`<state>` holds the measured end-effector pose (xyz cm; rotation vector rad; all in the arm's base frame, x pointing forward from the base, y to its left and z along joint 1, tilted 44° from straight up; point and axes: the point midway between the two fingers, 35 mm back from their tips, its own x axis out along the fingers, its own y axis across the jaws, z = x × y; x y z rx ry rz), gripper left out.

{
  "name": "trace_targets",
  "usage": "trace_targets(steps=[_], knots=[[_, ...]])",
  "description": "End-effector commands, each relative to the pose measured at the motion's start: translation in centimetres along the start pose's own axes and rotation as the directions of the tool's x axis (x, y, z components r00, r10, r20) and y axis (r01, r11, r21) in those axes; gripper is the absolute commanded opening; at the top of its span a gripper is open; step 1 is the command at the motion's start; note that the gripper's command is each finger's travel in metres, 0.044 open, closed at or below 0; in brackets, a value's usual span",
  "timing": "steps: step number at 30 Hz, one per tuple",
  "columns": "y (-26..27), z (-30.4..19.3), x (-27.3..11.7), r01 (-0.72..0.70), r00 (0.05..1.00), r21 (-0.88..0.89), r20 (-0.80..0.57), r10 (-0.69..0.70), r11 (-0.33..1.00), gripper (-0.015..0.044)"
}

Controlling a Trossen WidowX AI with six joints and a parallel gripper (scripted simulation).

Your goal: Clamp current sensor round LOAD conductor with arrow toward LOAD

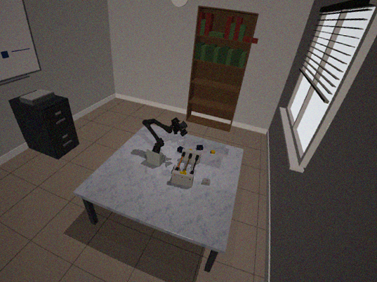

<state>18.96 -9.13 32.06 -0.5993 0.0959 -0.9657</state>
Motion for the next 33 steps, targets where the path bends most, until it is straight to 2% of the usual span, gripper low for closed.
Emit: trace_targets(steps=[1,3,7,11,13,15,25,30,33], knots=[[0.1,0.2,0.1,-0.008,1.0,0.008,0.011,0.007,1.0,0.0426],[1.4,1.8,0.5,-0.079,0.993,0.071,0.091,0.072,0.994,0.044],[5.7,5.7,1.2,-0.377,0.909,0.224,0.277,0.312,0.899,0.044],[10.5,7.8,0.8,-0.678,0.734,0.348,0.363,0.573,0.648,0.044],[12.5,8.3,0.3,-0.772,0.628,0.411,0.376,0.681,0.485,0.044],[13.1,8.4,0.1,-0.795,0.586,0.436,0.377,0.717,0.421,0.044],[13.5,8.0,0.4,-0.793,0.586,0.438,0.357,0.727,0.424,0.044],[16.6,3.9,3.1,-0.763,0.569,0.466,0.156,0.807,0.448,0.044],[18.7,0.8,4.7,-0.755,0.516,0.479,0.015,0.856,0.447,0.044]])
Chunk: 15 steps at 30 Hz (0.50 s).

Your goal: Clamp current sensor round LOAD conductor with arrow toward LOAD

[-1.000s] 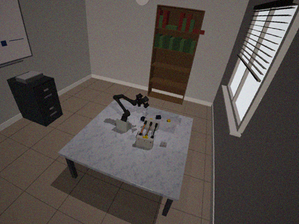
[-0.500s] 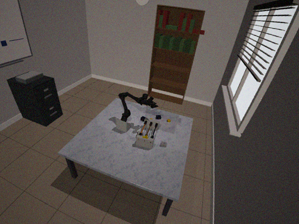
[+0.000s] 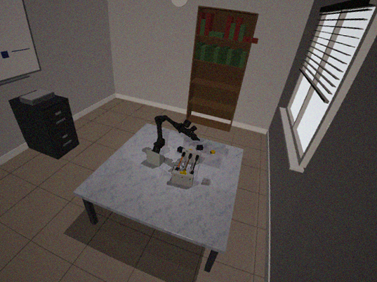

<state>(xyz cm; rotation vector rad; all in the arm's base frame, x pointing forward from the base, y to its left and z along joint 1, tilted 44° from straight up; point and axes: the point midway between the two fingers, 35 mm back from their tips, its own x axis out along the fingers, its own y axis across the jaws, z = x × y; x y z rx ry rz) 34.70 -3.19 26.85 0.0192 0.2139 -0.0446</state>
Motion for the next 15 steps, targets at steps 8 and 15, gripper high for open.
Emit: trace_targets(steps=[8,15], knots=[[-6.1,-12.6,5.8,-0.018,0.827,0.192,-0.549,0.122,0.981,0.044],[-9.7,-20.4,5.8,0.025,0.612,0.456,-0.71,0.347,0.89,0.044]])
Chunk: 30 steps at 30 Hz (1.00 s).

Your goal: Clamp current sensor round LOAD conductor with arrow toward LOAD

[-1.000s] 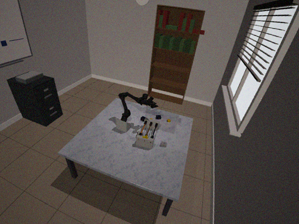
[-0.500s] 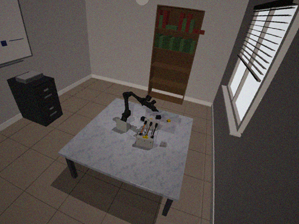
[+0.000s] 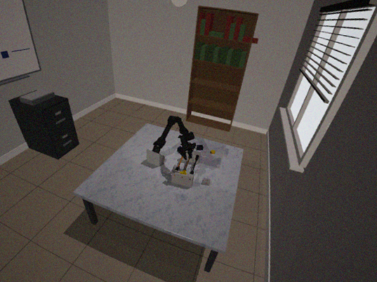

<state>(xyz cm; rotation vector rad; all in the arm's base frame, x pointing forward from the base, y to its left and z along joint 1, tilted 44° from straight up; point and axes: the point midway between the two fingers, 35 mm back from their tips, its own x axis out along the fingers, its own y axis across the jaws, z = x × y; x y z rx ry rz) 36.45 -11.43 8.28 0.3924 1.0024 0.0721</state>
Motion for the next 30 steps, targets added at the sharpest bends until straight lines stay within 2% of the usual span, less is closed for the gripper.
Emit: trace_targets(steps=[1,6,26,30], knots=[[-3.0,-2.2,1.9,-0.095,0.985,0.139,-0.132,0.113,0.986,0.044],[-5.9,-4.8,3.3,-0.201,0.935,0.336,-0.213,0.282,0.92,0.044],[-6.0,-4.9,3.4,-0.204,0.933,0.344,-0.215,0.289,0.917,0.044],[-4.1,-7.7,2.9,-0.282,0.911,0.22,-0.245,0.333,0.934,0.0335]])
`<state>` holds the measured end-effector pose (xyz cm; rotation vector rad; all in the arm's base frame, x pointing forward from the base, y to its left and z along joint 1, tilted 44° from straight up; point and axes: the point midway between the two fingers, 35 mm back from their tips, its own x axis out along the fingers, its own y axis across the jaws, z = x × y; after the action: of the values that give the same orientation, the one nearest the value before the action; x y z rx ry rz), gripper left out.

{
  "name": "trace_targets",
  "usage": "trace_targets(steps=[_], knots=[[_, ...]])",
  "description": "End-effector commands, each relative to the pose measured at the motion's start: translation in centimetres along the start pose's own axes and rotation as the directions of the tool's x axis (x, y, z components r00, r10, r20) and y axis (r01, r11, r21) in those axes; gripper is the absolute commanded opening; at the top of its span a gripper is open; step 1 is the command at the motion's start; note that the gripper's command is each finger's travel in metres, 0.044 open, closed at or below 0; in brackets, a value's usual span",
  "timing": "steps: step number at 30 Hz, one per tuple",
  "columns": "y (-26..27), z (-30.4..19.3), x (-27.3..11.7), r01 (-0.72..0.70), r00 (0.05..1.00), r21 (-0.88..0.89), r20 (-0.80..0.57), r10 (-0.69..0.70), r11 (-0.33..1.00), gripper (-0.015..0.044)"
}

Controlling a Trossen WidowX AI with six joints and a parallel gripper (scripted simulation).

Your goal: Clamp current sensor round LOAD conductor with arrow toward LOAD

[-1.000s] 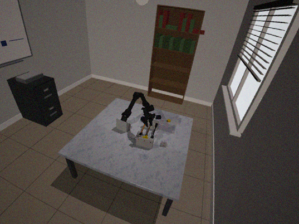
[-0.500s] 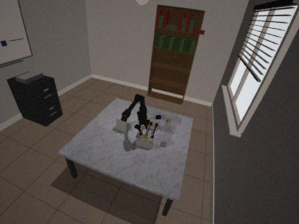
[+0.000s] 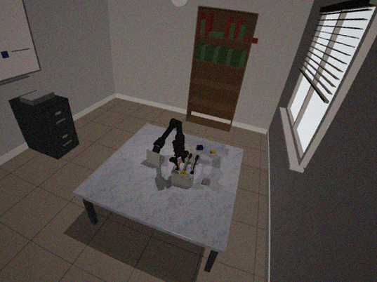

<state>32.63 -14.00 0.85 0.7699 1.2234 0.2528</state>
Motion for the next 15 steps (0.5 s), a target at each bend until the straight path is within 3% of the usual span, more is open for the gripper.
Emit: trace_targets(steps=[1,8,15], knots=[[1.3,-3.4,0.7,-0.05,0.998,-0.131,-0.047,0.044,0.99,0.0327],[4.7,-12.7,2.3,-0.212,0.976,-0.481,-0.156,0.154,0.851,0.0327],[5.1,-13.6,2.6,-0.227,0.972,-0.51,-0.166,0.165,0.83,0.0327]])
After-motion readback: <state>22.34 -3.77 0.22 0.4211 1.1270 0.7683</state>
